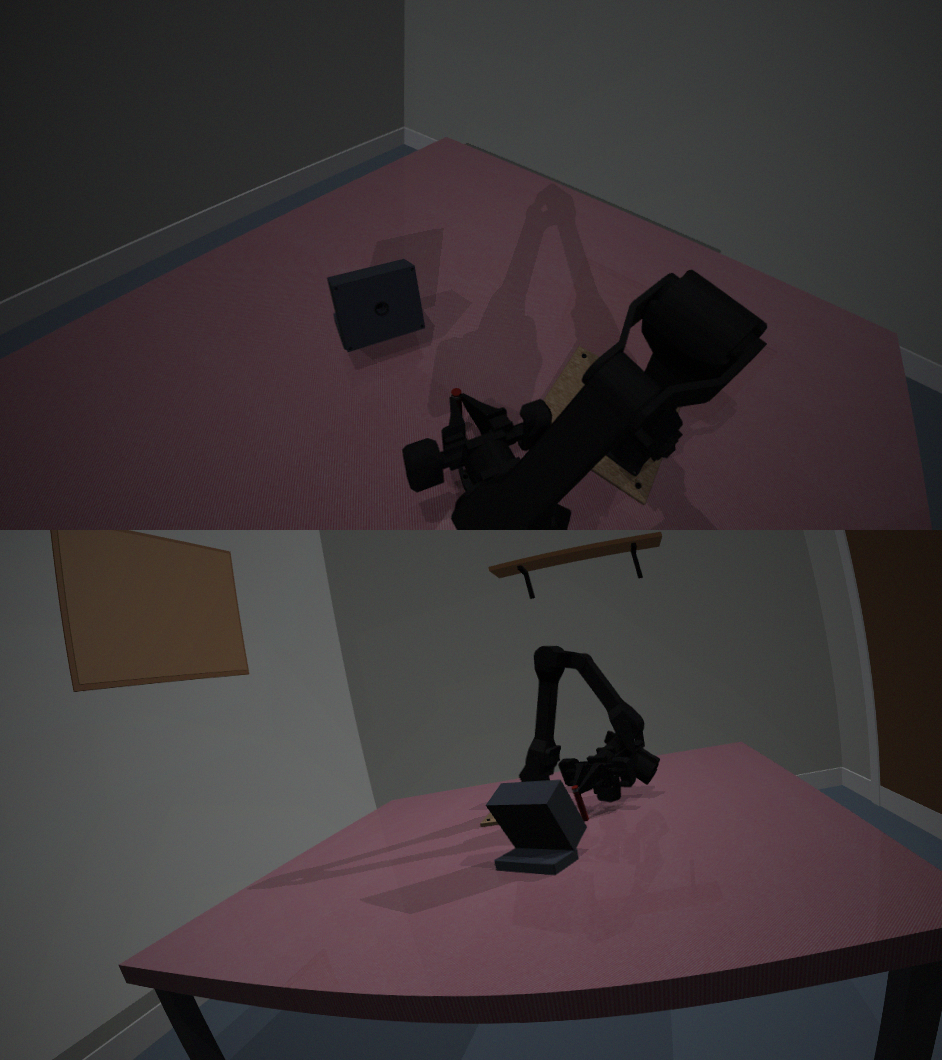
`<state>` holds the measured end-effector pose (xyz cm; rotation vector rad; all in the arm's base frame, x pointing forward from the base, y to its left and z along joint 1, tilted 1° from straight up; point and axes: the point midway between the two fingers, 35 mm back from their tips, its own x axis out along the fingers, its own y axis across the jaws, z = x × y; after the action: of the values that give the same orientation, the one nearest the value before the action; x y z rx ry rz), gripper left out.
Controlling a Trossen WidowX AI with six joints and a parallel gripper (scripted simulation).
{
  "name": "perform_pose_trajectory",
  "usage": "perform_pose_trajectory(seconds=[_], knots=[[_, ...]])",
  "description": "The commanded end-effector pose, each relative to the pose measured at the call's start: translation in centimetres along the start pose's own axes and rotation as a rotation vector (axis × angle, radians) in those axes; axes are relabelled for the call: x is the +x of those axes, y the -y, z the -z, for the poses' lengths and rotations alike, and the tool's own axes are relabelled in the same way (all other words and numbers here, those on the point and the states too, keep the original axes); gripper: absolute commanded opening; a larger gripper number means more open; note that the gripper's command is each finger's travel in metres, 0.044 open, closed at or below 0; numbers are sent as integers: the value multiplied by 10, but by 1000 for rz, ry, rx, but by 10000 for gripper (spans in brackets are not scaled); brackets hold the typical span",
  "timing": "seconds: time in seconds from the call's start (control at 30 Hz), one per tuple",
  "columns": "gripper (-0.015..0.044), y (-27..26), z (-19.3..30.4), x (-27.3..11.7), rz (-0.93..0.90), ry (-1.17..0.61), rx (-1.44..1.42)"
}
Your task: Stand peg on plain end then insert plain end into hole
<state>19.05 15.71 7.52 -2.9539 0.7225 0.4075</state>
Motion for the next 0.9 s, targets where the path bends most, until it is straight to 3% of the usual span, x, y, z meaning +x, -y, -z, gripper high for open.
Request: perform_pose_trajectory(seconds=[0.0,0.87], knots=[[49,0,-1,-1,0,0,0],[49,-2,-3,-6,11,-13,-13]])
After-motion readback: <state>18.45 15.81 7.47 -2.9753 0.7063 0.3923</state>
